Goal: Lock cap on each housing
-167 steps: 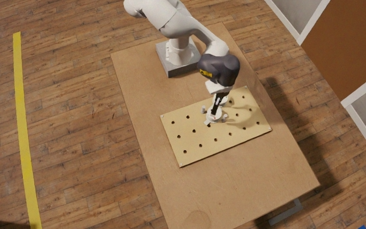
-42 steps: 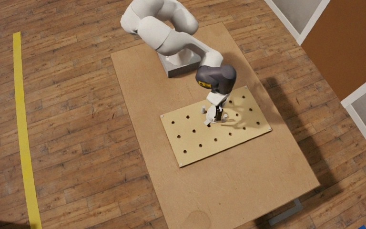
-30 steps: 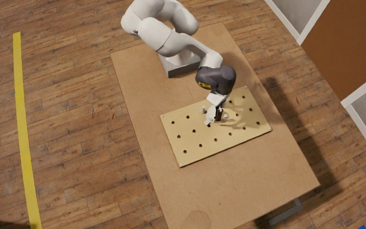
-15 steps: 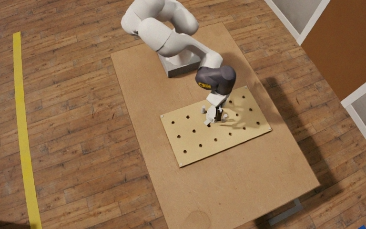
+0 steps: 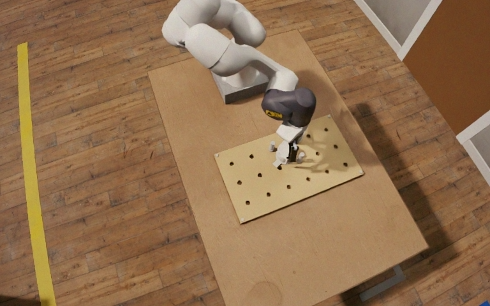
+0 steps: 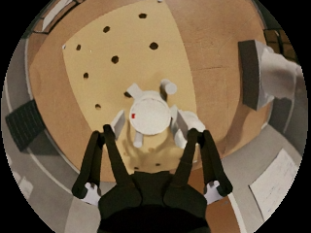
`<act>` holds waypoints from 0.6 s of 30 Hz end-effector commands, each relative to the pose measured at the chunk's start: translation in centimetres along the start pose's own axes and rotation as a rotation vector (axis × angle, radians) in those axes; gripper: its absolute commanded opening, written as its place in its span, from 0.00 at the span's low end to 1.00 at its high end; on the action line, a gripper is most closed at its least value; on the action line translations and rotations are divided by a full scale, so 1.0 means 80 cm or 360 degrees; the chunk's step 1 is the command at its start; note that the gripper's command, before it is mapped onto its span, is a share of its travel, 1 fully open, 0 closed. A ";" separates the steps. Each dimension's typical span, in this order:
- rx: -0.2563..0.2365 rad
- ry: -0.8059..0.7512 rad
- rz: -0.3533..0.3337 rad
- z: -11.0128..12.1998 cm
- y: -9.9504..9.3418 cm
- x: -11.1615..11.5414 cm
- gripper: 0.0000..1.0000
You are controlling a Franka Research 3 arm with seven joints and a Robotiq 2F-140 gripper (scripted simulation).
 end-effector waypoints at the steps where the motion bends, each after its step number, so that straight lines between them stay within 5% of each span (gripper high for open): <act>1: -0.0005 0.0005 -0.0003 -0.002 0.000 0.001 0.78; 16: -0.0005 0.0005 -0.0003 -0.002 0.000 0.001 0.78; 17: -0.0005 0.0005 -0.0003 -0.002 0.000 0.001 0.10; 18: -0.0005 0.0005 -0.0003 -0.002 0.000 0.001 0.10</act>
Point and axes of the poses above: the point where the finger pads meet when closed, its own y axis out along the fingers, its own z axis across the jaws, x = y × z, the point moved 5 cm from there along -y, back along the fingers, and after that the axes turned 7 degrees about y, right-handed, at the moved point
